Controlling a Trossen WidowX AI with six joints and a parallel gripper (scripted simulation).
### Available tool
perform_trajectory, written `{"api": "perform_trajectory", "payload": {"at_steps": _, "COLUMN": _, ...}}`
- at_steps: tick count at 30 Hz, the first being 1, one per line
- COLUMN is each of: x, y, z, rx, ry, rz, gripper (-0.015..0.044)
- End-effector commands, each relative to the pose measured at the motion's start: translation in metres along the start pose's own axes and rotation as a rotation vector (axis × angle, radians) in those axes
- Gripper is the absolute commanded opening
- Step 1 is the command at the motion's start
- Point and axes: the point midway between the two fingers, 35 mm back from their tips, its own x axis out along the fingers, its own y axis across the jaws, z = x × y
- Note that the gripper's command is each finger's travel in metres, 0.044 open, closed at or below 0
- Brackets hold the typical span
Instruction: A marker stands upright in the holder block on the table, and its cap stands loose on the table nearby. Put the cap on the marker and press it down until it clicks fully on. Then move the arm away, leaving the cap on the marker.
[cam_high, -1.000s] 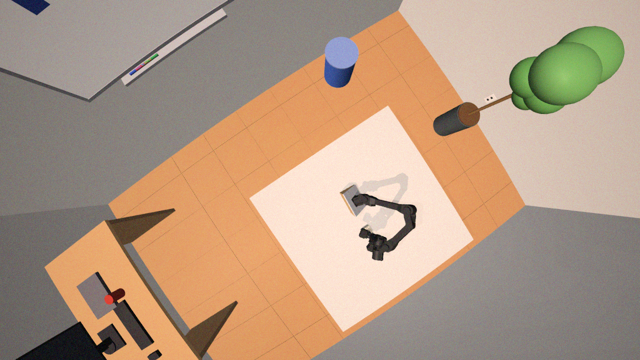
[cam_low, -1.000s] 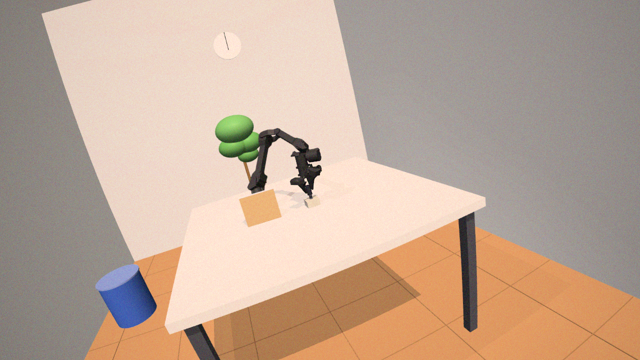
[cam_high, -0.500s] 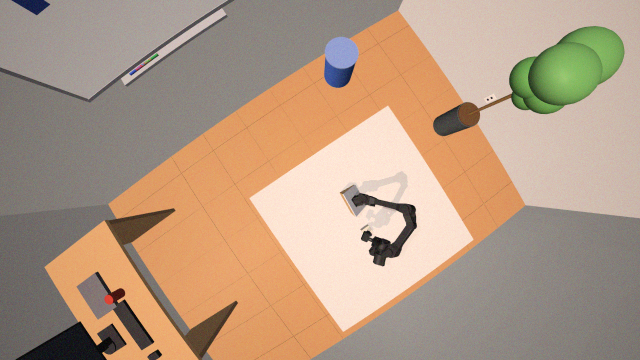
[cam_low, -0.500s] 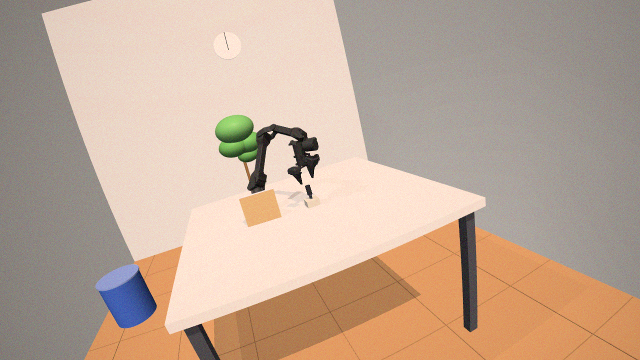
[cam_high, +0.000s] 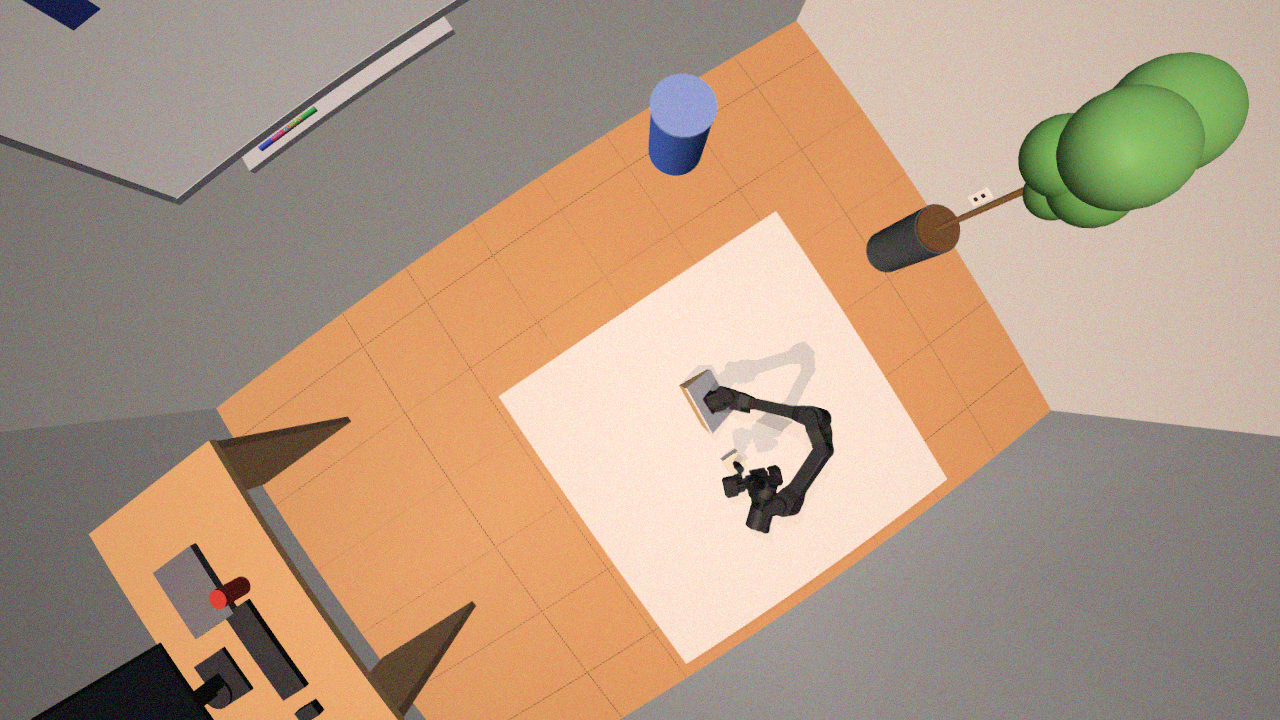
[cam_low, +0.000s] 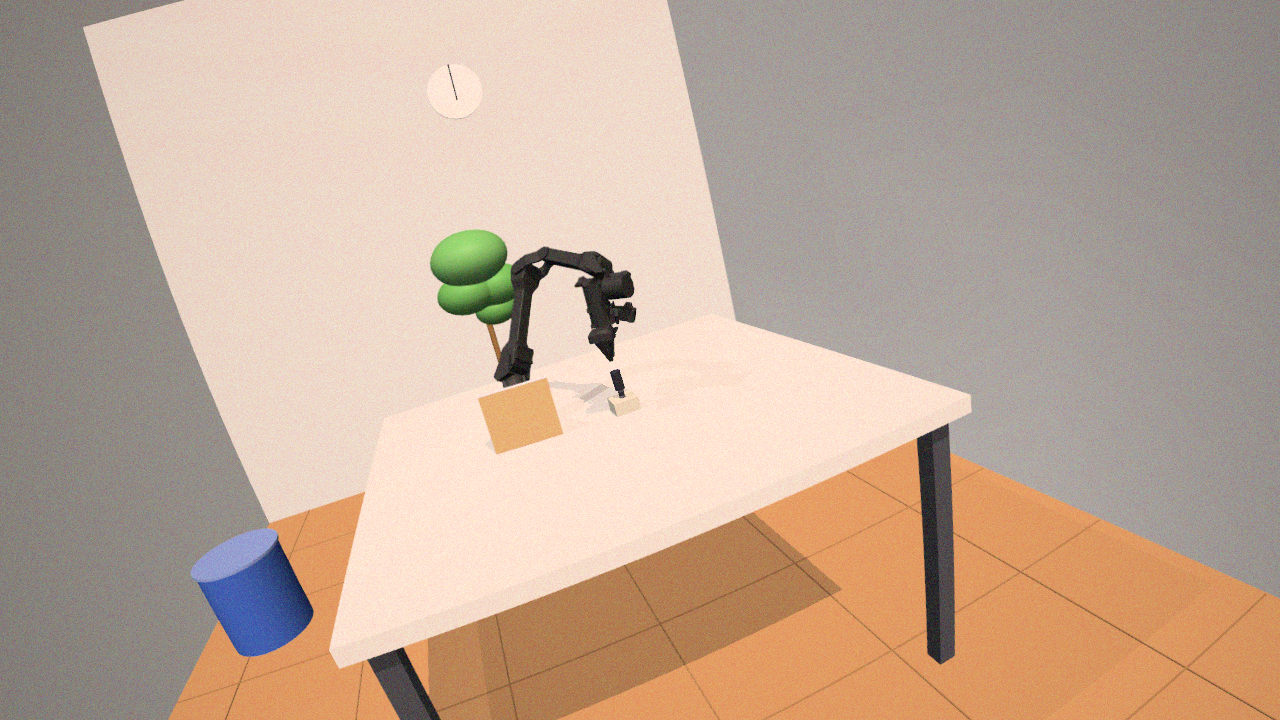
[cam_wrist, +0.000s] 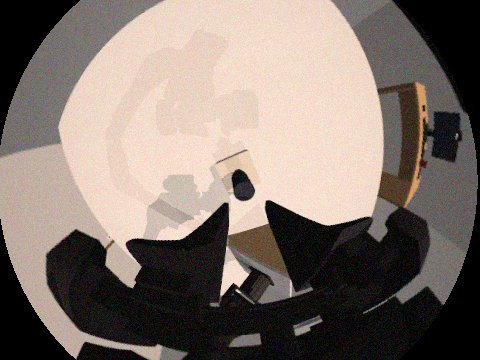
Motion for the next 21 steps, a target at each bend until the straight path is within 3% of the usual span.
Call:
{"api": "perform_trajectory", "payload": {"at_steps": 1, "x": 0.0032, "y": -0.0011, "z": -0.0014, "rx": -0.377, "ry": -0.001, "rz": -0.001, "gripper": 0.0072}}
{"api": "perform_trajectory", "payload": {"at_steps": 4, "x": 0.0032, "y": -0.0011, "z": -0.0014, "rx": -0.377, "ry": -0.001, "rz": -0.001, "gripper": 0.0000}}
{"api": "perform_trajectory", "payload": {"at_steps": 21, "x": 0.0124, "y": -0.0010, "z": -0.0013, "rx": -0.377, "ry": -0.001, "rz": -0.001, "gripper": 0.0000}}
